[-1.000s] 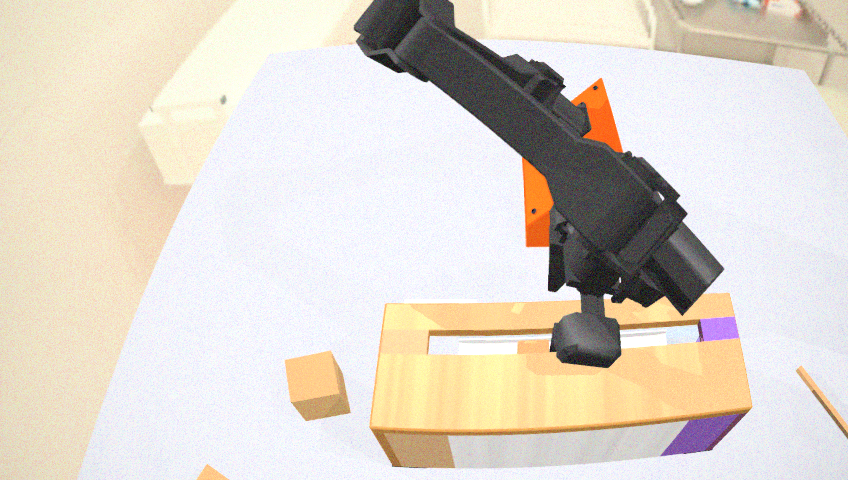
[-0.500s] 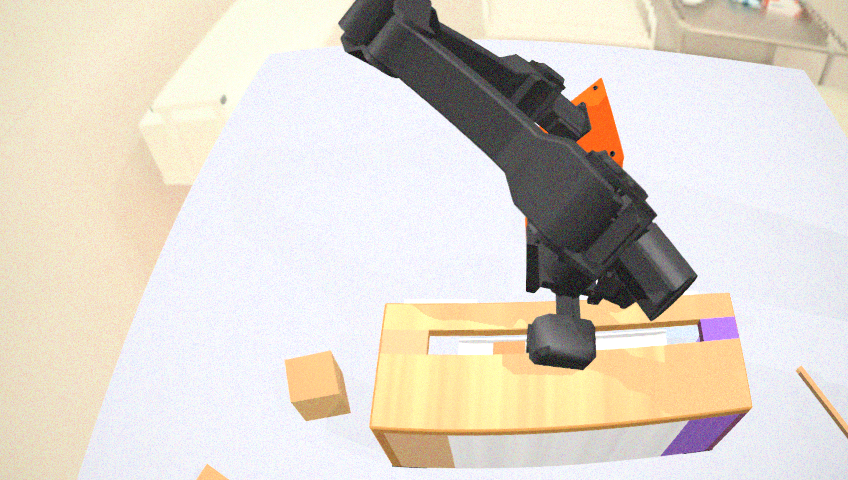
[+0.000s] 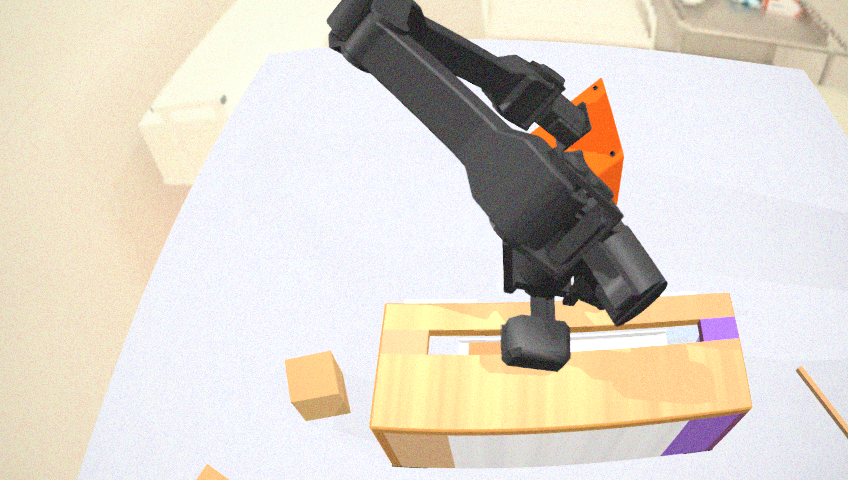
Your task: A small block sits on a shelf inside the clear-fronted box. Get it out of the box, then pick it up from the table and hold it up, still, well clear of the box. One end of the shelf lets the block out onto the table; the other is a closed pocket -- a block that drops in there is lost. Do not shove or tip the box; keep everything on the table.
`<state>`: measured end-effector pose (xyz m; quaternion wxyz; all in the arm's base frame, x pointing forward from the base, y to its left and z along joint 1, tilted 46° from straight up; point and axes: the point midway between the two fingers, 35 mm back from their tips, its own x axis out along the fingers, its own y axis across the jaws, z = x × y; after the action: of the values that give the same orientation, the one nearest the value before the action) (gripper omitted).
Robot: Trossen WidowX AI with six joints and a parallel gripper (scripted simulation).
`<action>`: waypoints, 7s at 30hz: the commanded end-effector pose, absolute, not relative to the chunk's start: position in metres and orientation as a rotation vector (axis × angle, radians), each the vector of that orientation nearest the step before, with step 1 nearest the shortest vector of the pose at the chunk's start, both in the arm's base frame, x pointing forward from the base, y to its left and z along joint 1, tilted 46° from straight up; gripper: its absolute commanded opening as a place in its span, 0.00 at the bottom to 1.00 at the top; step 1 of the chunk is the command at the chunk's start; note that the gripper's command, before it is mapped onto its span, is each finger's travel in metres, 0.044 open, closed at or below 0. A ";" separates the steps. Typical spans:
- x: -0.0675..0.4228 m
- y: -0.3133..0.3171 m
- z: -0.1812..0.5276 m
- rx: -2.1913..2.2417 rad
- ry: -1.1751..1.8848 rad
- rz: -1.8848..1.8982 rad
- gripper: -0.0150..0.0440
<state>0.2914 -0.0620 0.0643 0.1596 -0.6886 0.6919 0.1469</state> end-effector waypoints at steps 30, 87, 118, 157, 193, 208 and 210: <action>0.291 -0.094 0.106 -1.966 1.977 0.416 0.93; 0.250 -0.079 0.188 1.508 -0.163 -1.364 0.74; 0.252 -0.104 0.170 2.031 -0.567 -1.328 0.74; 0.248 -0.181 0.099 2.023 -0.573 -1.312 0.74; 0.247 -0.148 0.134 2.028 -0.580 -1.303 0.25; 0.245 -0.135 0.131 1.623 -0.226 -1.329 0.25; 0.244 -0.133 0.130 1.551 -0.167 -1.327 0.25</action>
<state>0.2448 -0.1358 0.1311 -0.4807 -0.6796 0.1038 0.5443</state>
